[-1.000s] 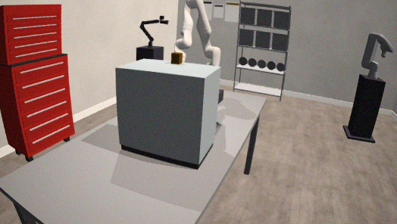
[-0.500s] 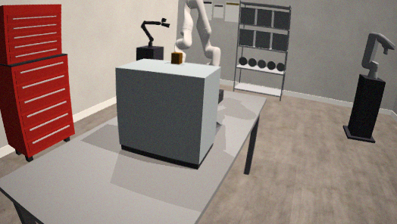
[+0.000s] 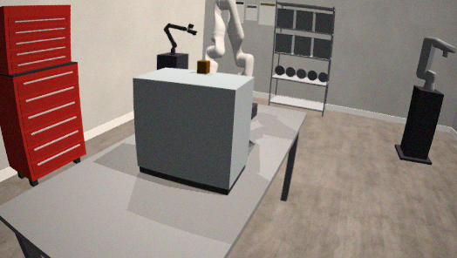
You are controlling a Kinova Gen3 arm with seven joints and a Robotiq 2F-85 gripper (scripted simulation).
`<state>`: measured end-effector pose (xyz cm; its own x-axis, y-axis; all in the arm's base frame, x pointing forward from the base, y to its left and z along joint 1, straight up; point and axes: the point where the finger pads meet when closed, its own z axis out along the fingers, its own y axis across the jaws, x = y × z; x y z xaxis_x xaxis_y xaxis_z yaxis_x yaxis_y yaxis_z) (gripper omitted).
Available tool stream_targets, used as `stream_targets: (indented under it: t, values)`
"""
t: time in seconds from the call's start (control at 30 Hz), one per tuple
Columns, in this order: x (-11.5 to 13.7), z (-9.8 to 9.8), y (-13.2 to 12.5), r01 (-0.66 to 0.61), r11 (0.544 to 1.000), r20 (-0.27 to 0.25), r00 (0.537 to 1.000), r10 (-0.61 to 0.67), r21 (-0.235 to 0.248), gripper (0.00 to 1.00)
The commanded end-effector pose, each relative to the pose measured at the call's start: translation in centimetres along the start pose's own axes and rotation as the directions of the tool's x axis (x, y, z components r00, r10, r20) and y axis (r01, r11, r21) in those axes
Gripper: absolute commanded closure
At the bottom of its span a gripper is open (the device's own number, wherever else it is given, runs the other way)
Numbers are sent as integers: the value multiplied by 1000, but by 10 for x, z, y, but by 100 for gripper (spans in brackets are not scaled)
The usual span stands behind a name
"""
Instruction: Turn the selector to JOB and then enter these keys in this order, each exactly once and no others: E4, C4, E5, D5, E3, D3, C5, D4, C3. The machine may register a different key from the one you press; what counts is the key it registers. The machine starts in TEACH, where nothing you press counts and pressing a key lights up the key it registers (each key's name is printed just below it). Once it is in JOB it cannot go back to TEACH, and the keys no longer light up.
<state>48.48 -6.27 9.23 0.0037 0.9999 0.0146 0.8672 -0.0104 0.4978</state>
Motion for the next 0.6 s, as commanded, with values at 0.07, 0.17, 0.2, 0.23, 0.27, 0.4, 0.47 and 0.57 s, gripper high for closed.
stream_targets:
  t: [0.07, 0.17, 0.2, 0.23, 0.27, 0.4, 0.47, 0.57]
  values:
    - [51, 7, -19, 19, 1000, -5, 1000, -19, 9, 90]
    - [70, 10, -26, 34, 999, -5, 999, -34, 8, 90]
    - [77, 11, -28, 31, 999, -4, 1000, -31, 9, 90]
    - [83, 12, -30, 36, 999, -4, 999, -35, 8, 90]
    - [90, 13, -33, 40, 999, -4, 999, -40, 8, 90]
    - [100, 14, -36, 55, 998, -7, 998, -55, 8, 90]
    - [105, 15, -40, 57, 998, -8, 998, -57, 12, 90]
    - [107, 15, -41, 57, 998, -11, 998, -57, 18, 90]
